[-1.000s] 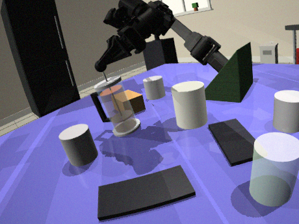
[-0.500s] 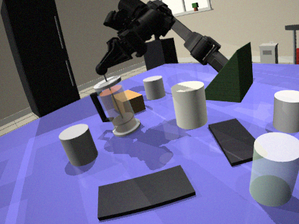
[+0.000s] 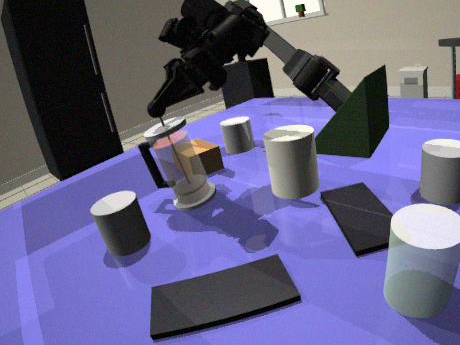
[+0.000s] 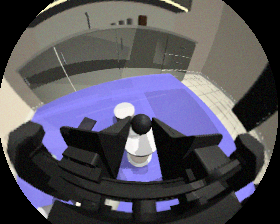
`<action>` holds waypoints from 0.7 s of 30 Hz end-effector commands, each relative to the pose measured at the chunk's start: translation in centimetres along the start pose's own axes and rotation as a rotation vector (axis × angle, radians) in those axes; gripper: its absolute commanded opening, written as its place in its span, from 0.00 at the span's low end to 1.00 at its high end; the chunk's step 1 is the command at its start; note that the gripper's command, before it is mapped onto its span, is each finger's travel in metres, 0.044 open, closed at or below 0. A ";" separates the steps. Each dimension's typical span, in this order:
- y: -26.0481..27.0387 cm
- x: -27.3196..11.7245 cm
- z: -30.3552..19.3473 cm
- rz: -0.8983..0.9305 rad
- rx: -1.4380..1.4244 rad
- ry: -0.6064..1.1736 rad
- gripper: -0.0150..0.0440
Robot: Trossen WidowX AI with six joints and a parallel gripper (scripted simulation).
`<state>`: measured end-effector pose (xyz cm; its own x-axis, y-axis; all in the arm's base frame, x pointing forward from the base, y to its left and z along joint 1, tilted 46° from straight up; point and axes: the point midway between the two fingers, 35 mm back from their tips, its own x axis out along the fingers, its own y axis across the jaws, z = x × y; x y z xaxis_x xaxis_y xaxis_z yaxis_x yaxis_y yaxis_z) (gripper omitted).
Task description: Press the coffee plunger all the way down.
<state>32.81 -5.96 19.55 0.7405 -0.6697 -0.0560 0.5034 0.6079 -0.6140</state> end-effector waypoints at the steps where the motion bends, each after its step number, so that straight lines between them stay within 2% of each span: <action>1: 0.0 0.3 -0.5 -0.012 -0.020 0.021 0.46; 21: 0.1 0.1 0.0 -0.003 -0.004 0.005 0.46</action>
<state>32.92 -6.00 19.47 0.7369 -0.6735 -0.0580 0.5038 0.6043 -0.6173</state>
